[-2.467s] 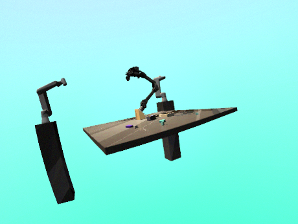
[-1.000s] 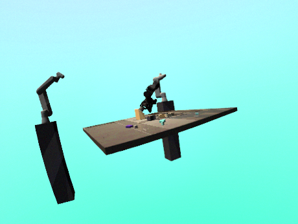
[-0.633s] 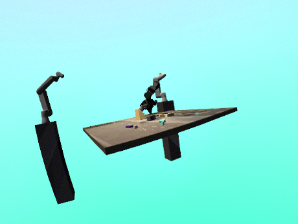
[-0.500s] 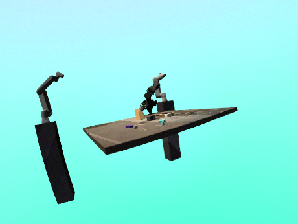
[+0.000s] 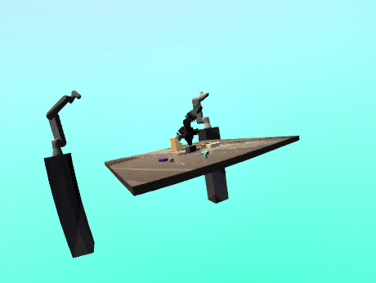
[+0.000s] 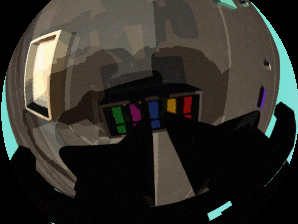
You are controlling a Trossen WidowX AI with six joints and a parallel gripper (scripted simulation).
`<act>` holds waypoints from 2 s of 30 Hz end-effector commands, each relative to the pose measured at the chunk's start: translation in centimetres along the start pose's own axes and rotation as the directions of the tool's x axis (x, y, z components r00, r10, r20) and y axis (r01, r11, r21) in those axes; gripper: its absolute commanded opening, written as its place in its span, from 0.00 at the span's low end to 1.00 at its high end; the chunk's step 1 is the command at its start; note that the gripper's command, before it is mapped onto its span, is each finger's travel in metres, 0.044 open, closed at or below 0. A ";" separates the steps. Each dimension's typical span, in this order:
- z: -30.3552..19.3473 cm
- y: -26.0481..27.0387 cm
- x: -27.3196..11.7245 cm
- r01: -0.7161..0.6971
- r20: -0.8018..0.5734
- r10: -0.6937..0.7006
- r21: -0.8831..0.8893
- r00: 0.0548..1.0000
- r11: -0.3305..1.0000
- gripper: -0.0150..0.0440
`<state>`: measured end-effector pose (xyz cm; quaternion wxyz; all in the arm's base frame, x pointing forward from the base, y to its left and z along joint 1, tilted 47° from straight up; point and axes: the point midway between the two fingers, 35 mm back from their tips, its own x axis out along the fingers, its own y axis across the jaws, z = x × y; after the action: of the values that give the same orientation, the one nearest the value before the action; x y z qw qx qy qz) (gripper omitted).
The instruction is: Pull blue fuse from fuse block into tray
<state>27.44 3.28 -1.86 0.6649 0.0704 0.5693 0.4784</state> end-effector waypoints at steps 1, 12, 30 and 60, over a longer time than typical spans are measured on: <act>-0.1 0.1 0.2 -0.005 0.002 0.005 0.008 1.000 1.000 0.36; -0.1 0.1 0.5 -0.005 0.003 0.005 0.008 1.000 1.000 0.36; -0.1 0.1 1.1 -0.002 0.000 0.002 0.002 1.000 1.000 0.33; 0.0 0.0 0.2 -0.001 0.000 0.001 0.003 1.000 1.000 0.25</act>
<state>27.21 3.66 -2.20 0.6631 0.0758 0.5713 0.4777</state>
